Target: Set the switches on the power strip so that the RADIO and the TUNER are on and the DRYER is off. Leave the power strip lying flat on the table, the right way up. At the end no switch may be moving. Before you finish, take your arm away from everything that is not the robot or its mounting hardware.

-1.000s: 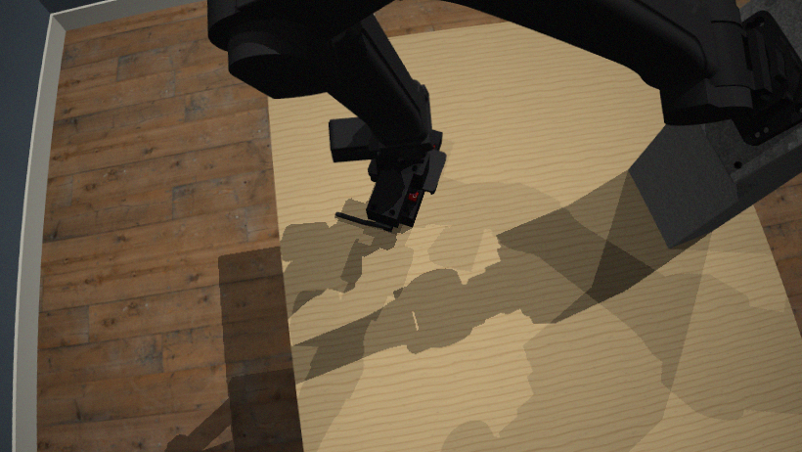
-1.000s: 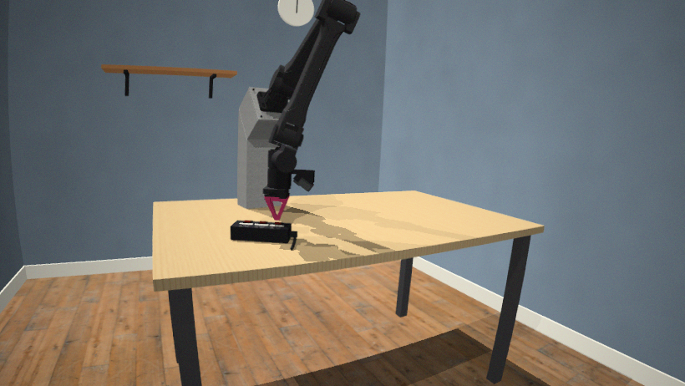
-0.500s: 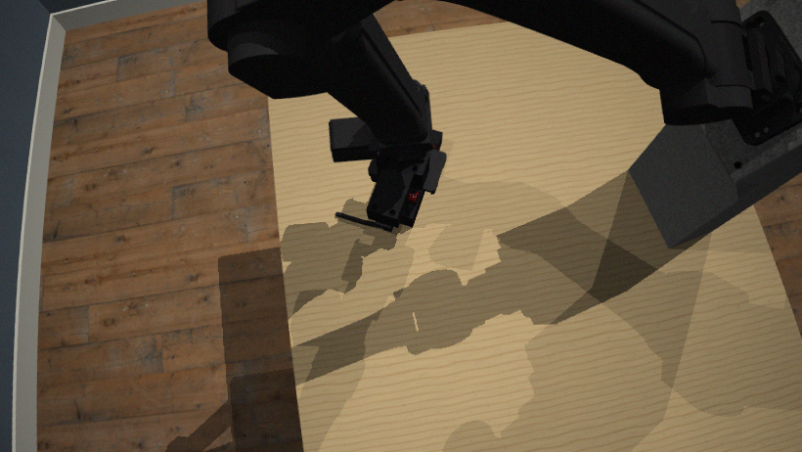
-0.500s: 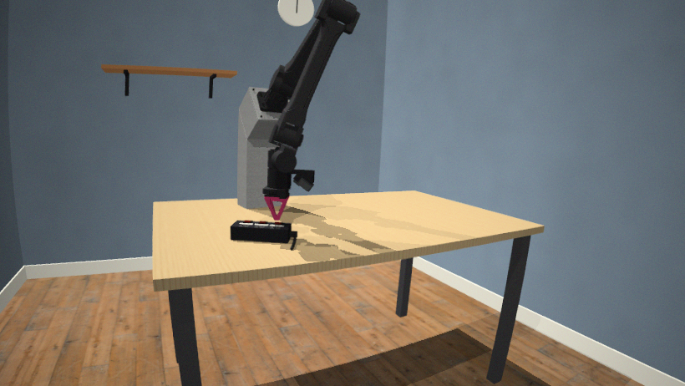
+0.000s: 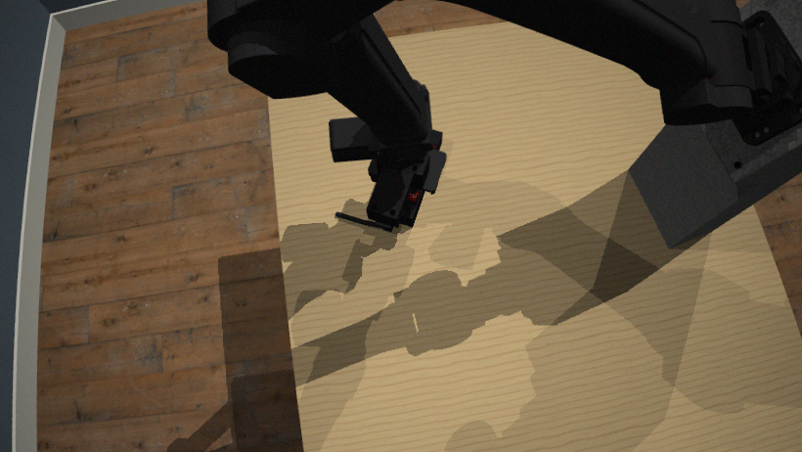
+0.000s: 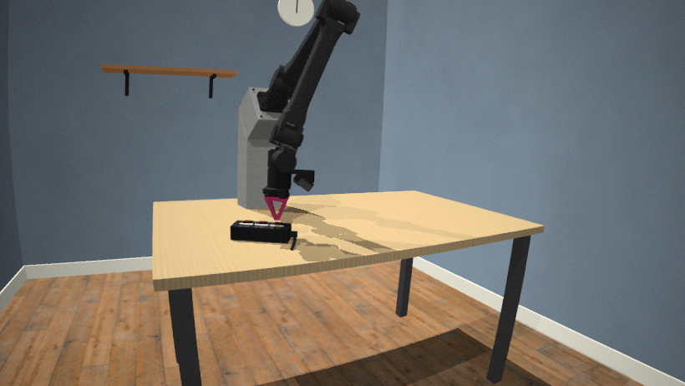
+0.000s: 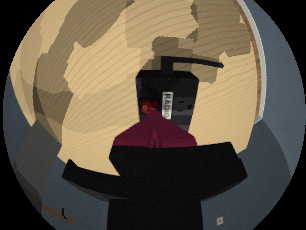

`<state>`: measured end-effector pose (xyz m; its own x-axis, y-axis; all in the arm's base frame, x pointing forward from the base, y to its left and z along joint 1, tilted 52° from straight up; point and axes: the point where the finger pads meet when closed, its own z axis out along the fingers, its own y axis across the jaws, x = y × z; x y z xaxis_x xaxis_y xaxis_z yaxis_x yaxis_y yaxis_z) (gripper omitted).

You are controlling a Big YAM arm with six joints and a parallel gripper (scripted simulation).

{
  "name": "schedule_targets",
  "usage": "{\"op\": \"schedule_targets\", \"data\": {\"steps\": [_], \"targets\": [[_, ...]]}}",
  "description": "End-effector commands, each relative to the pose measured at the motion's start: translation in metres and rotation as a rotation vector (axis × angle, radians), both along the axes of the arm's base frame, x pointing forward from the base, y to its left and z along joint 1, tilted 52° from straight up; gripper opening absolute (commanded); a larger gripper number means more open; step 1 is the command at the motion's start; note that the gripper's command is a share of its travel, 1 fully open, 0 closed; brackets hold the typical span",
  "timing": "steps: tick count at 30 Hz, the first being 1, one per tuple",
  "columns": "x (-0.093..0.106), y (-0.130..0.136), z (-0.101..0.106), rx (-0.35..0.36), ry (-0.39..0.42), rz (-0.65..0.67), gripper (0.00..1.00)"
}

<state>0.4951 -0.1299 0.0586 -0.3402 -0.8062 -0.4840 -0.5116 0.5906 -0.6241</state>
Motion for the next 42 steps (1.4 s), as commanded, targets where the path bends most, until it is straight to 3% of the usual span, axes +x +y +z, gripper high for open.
{"op": "schedule_targets", "data": {"steps": [1,42], "targets": [[0.0008,-0.0066,-0.0003,-0.011,-0.011,-0.002,0.0],[-0.0016,-0.0066,-0.0032,-0.009,-0.006,-0.002,0.0]]}}
